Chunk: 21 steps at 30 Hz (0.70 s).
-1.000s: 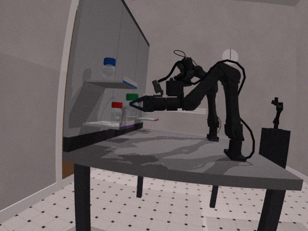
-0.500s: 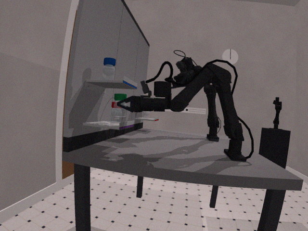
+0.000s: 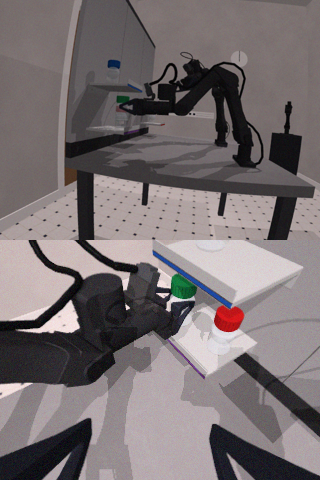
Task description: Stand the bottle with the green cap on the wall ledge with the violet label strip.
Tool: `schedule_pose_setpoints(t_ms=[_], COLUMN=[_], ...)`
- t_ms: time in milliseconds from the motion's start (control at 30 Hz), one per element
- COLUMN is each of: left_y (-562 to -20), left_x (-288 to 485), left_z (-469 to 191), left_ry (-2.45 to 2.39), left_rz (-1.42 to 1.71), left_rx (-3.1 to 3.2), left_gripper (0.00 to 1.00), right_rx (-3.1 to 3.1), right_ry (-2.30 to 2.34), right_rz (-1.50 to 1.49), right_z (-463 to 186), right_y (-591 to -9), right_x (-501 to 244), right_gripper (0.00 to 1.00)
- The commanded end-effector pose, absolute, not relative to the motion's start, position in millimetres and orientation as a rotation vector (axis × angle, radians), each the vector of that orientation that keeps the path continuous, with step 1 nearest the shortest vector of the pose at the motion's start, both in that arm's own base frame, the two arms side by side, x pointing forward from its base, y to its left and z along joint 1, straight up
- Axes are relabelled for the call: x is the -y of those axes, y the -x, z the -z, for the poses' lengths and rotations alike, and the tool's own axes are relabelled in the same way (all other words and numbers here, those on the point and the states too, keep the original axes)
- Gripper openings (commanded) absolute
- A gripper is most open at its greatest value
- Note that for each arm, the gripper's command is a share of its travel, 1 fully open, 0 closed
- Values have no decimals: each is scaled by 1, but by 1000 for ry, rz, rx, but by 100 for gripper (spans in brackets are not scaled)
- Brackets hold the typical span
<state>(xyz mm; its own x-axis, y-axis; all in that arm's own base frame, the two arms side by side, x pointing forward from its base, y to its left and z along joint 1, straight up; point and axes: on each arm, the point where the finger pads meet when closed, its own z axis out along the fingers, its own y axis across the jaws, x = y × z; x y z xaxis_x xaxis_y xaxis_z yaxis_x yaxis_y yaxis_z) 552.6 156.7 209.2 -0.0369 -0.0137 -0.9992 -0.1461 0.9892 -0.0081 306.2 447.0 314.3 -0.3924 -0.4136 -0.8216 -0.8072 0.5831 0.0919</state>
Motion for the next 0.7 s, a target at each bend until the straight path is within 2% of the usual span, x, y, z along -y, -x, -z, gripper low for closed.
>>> schedule_pose_setpoints(t_ms=[0, 67, 667], left_y=[-559, -557, -560], left_x=[-154, -154, -151], left_z=[-252, -261, -207], left_ry=[90, 86, 91], left_rz=[-135, -141, -140], left_rx=[-1500, -1472, -1486], left_gripper=[52, 52, 52], right_rx=[-1975, -1975, -1975], right_ry=[954, 954, 954], right_rz=[-651, -651, -651], right_z=[-335, -335, -335], right_y=[-304, -304, -304], right_x=[-448, -448, -448], right_gripper=[89, 89, 89])
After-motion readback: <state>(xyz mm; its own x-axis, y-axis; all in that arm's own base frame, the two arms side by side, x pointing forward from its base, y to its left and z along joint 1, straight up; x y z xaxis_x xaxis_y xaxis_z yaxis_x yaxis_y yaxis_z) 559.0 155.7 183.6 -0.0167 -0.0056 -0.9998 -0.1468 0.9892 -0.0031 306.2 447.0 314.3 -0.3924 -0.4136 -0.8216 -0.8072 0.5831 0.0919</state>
